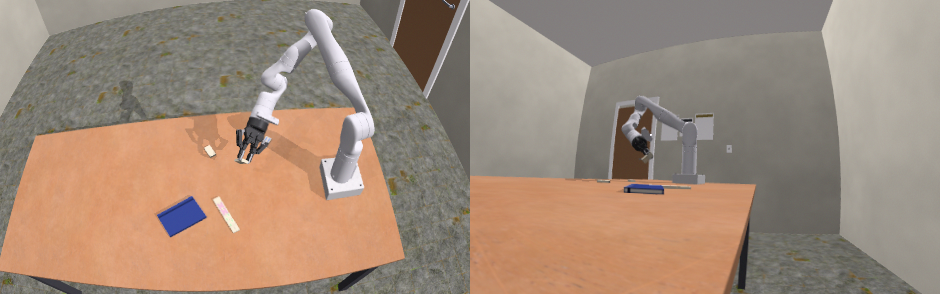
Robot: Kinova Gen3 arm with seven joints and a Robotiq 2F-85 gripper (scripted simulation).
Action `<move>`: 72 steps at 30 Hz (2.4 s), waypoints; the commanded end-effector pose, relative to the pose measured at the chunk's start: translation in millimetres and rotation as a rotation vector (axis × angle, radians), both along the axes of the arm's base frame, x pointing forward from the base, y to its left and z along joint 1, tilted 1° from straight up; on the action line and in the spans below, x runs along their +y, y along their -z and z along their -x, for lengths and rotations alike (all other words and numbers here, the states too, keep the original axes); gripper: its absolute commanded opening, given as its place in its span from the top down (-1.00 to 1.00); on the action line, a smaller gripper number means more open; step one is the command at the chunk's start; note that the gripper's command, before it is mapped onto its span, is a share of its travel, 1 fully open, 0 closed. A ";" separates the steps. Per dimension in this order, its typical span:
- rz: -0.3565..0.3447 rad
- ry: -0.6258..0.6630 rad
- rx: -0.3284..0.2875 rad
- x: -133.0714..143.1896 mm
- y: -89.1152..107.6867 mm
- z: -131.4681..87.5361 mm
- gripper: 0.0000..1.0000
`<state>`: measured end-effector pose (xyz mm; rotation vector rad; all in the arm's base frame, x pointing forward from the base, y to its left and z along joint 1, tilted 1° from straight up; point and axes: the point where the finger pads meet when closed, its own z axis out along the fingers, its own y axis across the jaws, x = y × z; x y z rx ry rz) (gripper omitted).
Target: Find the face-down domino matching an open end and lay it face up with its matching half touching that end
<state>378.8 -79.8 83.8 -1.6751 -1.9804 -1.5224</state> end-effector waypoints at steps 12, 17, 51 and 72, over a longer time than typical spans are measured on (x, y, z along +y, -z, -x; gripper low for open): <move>-0.523 0.618 0.131 1.7 1.8 0.3 0.39; -0.595 0.699 0.152 2.0 2.0 0.8 0.39; -0.752 0.876 0.198 1.6 1.5 0.7 0.39; -0.752 0.876 0.198 1.6 1.9 0.6 0.39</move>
